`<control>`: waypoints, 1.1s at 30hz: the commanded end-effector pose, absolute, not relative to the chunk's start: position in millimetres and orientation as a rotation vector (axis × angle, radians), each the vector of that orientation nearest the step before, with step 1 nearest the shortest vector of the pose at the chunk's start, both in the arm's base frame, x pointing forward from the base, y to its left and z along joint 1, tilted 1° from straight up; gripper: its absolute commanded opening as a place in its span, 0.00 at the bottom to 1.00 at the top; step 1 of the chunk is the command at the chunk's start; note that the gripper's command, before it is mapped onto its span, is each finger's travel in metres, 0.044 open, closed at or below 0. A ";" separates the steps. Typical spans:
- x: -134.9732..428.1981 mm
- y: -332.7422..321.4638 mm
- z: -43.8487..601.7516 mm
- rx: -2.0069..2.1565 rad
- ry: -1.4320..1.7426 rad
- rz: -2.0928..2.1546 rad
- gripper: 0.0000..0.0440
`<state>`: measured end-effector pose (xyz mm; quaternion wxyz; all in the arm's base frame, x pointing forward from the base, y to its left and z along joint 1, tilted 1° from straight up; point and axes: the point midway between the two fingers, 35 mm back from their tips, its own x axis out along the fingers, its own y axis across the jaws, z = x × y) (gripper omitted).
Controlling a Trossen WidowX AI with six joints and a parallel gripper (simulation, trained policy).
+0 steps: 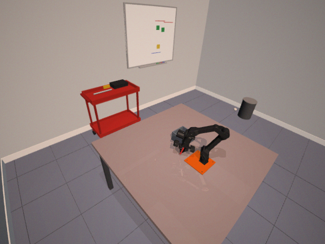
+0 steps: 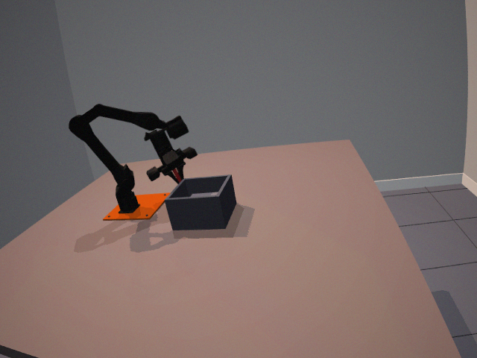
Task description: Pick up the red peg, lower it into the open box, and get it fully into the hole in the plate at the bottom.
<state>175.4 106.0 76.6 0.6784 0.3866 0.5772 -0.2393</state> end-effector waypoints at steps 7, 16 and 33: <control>196.4 87.0 120.6 0.818 1.180 -0.500 0.00; 219.5 60.5 149.4 0.800 1.088 -0.527 0.00; 259.9 3.4 161.7 0.818 0.972 -0.646 0.00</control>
